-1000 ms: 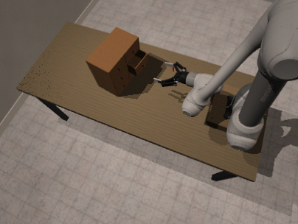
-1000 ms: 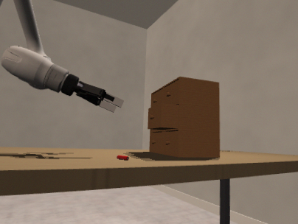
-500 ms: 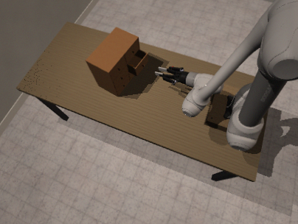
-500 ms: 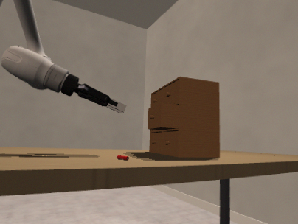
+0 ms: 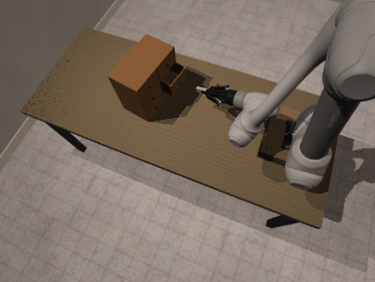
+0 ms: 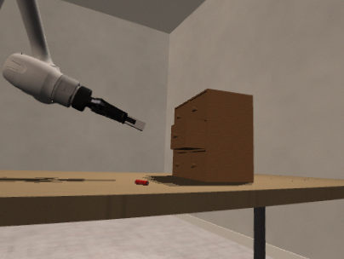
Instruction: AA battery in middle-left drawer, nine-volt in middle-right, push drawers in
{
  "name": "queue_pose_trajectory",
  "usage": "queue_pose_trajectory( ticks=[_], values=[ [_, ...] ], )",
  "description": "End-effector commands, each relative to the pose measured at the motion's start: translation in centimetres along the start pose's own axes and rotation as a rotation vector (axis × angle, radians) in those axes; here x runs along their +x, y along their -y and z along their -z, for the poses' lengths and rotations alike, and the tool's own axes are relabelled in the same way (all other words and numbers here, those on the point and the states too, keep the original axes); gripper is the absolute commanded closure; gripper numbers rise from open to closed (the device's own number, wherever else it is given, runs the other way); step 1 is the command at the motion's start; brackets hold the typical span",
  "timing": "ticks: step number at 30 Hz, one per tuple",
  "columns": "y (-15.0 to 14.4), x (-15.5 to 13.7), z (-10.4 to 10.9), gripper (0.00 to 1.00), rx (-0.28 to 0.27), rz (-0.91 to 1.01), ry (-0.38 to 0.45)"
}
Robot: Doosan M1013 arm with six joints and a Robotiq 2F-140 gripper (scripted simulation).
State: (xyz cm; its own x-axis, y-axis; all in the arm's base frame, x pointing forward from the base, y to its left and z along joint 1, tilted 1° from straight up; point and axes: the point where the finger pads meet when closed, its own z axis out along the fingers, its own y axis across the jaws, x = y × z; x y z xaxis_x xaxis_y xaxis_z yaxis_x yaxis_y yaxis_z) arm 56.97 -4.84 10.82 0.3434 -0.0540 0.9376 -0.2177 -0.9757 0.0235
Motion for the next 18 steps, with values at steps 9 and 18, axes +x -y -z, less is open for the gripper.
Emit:
queue_pose_trajectory(
  ticks=[9,18],
  values=[
    [0.0,0.1,-2.2,1.00,0.000,0.000,0.000],
    [0.0,0.2,-4.6,1.00,0.000,0.000,0.000]
  ],
)
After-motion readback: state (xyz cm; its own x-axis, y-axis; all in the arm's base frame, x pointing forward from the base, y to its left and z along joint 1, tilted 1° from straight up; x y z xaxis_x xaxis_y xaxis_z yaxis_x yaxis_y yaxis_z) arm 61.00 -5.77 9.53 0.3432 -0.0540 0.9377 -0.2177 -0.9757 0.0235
